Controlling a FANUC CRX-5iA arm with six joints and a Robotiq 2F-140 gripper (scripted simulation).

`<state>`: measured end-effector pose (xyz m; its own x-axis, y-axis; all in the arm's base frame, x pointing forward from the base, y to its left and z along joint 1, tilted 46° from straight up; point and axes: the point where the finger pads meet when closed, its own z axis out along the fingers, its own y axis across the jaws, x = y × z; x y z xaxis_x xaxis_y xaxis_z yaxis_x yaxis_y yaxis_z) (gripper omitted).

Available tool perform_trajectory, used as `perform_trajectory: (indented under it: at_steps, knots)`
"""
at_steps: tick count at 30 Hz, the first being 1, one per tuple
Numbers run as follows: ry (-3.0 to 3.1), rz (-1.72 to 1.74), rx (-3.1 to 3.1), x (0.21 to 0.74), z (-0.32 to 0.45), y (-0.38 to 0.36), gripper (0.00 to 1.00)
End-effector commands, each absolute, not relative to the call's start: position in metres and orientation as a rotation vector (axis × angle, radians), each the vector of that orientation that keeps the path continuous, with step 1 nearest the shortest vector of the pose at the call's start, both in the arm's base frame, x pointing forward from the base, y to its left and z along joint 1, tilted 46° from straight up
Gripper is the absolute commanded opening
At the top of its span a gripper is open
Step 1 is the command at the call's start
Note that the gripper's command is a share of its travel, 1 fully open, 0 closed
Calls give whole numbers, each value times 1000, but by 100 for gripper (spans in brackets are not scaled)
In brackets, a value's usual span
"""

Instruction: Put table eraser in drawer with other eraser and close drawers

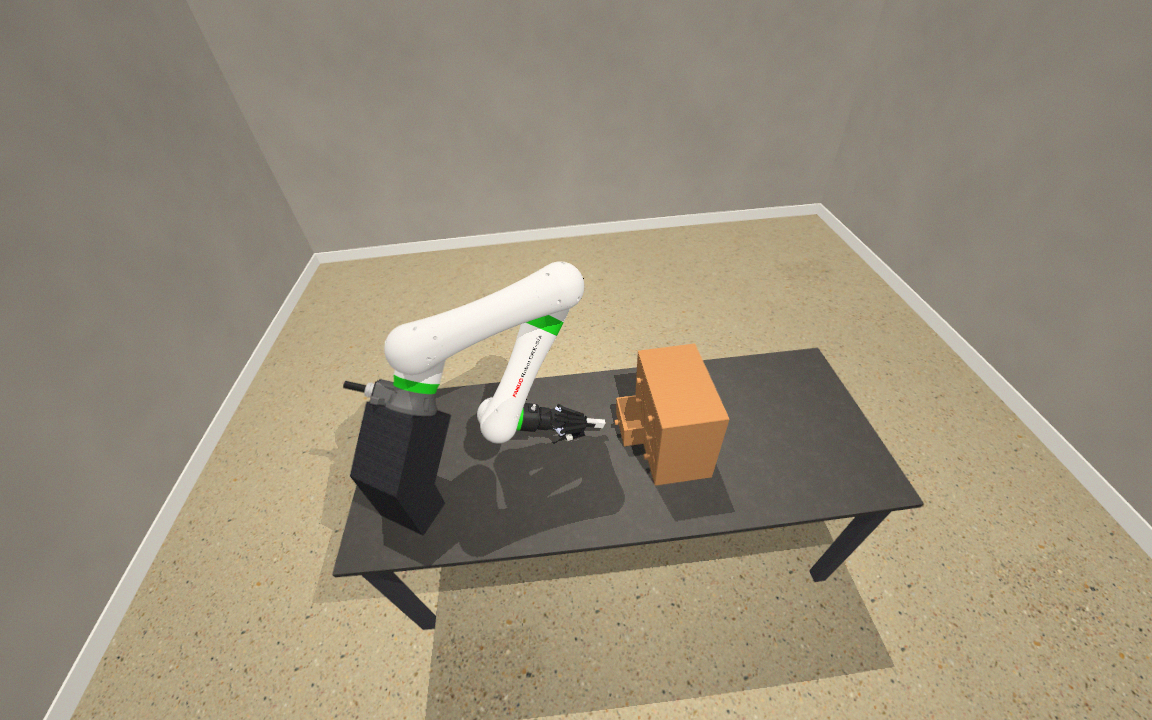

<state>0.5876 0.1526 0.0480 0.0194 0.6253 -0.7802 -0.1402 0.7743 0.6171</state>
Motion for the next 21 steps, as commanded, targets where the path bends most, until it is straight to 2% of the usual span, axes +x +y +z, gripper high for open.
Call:
perform_trajectory:
  at_steps: [1, 21]
  knots:
    - [1438, 622, 422, 588, 48, 152, 0]
    - [1438, 622, 422, 601, 53, 151, 0]
